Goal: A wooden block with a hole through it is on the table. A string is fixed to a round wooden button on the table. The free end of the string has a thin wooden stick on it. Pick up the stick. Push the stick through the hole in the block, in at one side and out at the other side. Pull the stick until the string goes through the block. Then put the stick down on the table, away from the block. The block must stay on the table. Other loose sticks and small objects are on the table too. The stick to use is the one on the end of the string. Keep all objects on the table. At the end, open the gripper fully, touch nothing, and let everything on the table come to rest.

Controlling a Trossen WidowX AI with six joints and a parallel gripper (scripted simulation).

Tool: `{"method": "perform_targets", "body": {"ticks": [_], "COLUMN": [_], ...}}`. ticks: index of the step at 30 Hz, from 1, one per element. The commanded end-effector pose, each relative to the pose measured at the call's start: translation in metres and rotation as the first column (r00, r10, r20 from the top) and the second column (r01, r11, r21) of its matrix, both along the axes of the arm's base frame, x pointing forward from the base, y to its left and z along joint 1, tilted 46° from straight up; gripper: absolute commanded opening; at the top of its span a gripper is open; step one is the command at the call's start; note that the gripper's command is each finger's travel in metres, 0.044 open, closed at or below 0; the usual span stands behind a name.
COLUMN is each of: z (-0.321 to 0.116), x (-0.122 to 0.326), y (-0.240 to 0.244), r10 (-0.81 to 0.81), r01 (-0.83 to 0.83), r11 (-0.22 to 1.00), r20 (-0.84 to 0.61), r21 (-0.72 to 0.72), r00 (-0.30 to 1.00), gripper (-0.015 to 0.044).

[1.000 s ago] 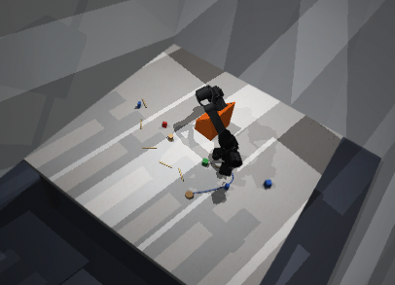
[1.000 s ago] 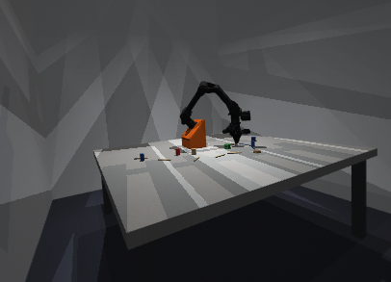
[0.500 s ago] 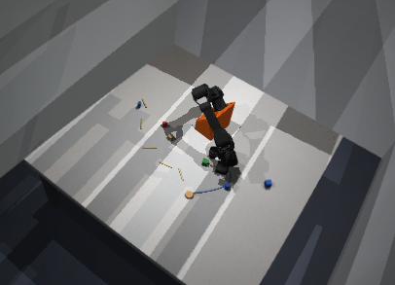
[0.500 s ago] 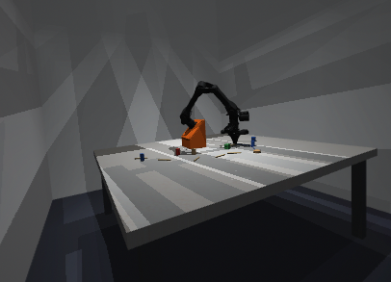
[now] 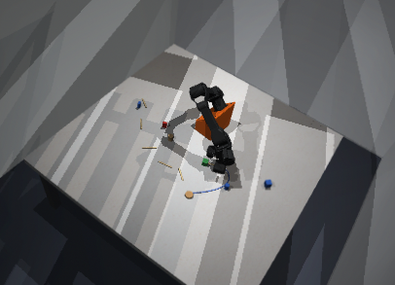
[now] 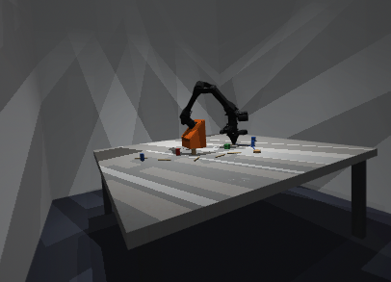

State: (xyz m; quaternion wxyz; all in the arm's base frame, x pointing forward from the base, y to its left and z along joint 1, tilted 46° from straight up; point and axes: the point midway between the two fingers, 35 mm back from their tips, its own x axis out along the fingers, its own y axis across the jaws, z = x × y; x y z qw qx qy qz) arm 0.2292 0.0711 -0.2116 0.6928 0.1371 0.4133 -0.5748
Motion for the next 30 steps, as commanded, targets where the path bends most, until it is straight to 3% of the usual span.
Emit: {"method": "perform_targets", "body": {"ticks": [1,30], "z": [0.003,0.028], "x": [0.002,0.018], "y": [-0.002,-0.028], "r10": [0.005,0.004], "r01": [-0.005,-0.004], "r11": [1.000,1.000], "r20": [0.000,0.000], "r21": [-0.001,-0.003], "r00": [1.000,1.000], "gripper": [0.0000,0.0000]}}
